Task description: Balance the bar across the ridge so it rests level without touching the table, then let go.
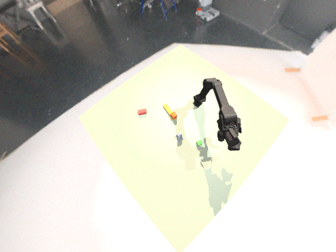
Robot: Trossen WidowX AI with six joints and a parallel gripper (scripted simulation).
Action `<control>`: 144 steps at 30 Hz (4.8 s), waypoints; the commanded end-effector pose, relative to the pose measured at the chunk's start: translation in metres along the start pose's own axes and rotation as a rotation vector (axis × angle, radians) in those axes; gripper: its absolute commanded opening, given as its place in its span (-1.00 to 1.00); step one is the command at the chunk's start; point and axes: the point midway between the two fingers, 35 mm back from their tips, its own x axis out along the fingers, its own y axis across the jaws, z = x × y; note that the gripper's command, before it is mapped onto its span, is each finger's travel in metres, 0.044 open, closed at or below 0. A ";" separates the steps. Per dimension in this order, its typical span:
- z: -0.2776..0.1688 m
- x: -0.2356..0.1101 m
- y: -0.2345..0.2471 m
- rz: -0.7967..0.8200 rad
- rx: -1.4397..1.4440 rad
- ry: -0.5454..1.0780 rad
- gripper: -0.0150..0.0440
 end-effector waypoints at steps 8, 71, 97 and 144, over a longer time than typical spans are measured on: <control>0.053 -0.039 0.020 0.122 0.013 -0.091 0.58; 0.336 -0.253 -0.093 0.419 0.493 -0.697 0.58; 0.382 -0.280 -0.210 0.340 0.732 -0.826 0.58; 0.463 -0.212 -0.210 0.340 0.732 -0.826 0.58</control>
